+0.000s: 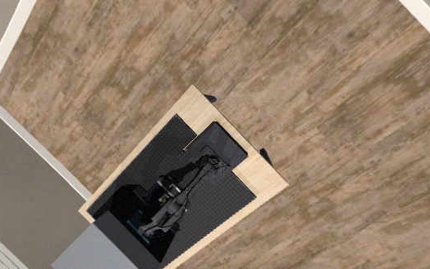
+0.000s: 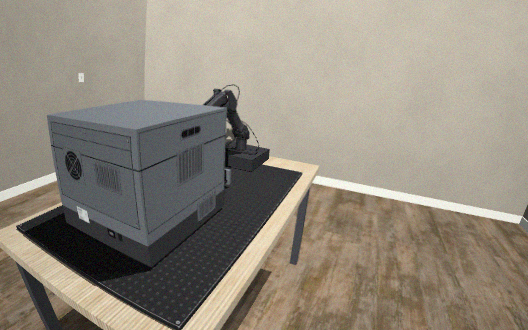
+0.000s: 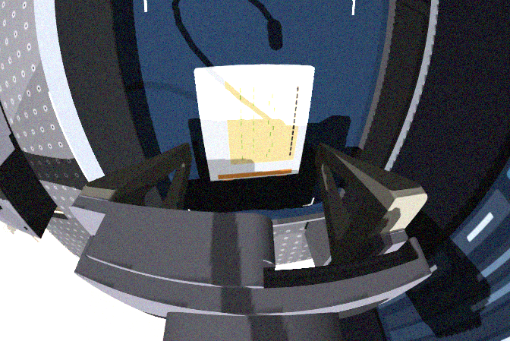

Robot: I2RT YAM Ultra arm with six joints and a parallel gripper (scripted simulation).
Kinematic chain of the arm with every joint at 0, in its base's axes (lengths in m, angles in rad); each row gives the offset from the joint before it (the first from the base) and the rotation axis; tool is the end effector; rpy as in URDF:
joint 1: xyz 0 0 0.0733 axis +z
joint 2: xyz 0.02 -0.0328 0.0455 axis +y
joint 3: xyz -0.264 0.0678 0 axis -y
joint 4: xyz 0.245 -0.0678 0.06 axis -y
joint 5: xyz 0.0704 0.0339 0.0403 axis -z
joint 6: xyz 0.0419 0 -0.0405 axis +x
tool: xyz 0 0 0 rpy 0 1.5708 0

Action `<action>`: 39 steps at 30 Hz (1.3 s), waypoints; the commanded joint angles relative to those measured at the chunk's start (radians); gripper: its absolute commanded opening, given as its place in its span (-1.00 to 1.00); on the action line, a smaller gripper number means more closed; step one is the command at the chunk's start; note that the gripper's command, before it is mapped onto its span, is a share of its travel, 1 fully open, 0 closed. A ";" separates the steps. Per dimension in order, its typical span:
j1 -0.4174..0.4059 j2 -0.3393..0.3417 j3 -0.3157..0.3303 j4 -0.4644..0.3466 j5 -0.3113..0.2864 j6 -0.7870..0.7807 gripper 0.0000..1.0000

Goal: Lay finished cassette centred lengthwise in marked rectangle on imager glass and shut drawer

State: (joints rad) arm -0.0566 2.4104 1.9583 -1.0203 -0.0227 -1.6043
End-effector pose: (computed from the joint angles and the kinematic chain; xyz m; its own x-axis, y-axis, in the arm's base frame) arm 0.4733 -0.0248 0.1303 -0.0210 -0.9996 -0.0193 -0.9948 0.0228 -0.0989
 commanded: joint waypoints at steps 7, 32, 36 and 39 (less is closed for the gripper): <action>-0.005 -0.042 0.055 -0.064 -0.015 0.009 0.83; -0.012 -0.076 0.115 -0.153 -0.015 0.003 0.83; -0.013 -0.080 0.128 -0.170 -0.015 0.002 0.83; -0.014 -0.064 0.132 -0.174 -0.015 0.002 0.83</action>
State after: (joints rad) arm -0.0566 2.3619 2.0556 -1.1622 -0.0227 -1.6043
